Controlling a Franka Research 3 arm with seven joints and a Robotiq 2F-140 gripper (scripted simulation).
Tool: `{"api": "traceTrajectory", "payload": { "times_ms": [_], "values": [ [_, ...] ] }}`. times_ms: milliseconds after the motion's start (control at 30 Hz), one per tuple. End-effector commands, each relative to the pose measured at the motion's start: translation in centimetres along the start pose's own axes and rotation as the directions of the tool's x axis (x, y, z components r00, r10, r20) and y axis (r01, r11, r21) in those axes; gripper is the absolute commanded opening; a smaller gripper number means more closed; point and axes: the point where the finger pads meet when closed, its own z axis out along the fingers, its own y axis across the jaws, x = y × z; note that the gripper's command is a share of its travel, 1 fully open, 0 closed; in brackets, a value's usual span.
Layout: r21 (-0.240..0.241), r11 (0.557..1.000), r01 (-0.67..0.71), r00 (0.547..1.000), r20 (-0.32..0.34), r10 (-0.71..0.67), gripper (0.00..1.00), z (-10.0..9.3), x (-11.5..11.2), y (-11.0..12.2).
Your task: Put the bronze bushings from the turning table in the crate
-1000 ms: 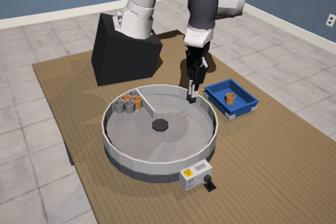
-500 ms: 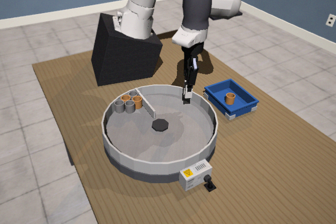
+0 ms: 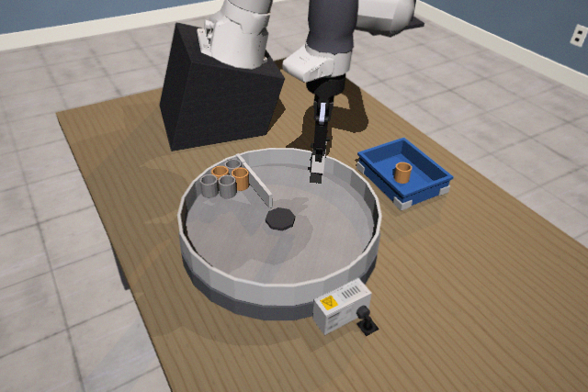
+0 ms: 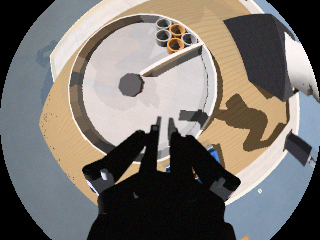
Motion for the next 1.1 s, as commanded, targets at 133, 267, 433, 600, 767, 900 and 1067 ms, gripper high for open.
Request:
{"api": "traceTrajectory", "payload": {
  "times_ms": [133, 267, 433, 600, 767, 900, 1067],
  "values": [
    [-0.009, 0.972, -0.233, 0.972, -0.02, 0.233, 0.1, 0.1, 1.0, -0.1],
    [-0.008, 0.952, -0.306, 0.952, -0.02, 0.305, 0.1, 0.1, 1.6, -0.2],
    [-0.007, 0.919, -0.394, 0.919, -0.021, 0.393, 0.1, 0.1, 2.3, -0.4],
    [-0.006, 0.881, -0.472, 0.881, -0.022, 0.472, 0.1, 0.2, 3.0, -0.5],
    [-0.005, 0.834, -0.551, 0.834, -0.022, 0.551, 0.1, 0.2, 3.7, -0.6],
    [-0.004, 0.79, -0.613, 0.79, -0.023, 0.613, 0.1, 0.2, 4.3, -0.7],
    [-0.003, 0.729, -0.684, 0.729, -0.023, 0.684, 0.1, 0.2, 5.0, -0.8]
  ]
}}
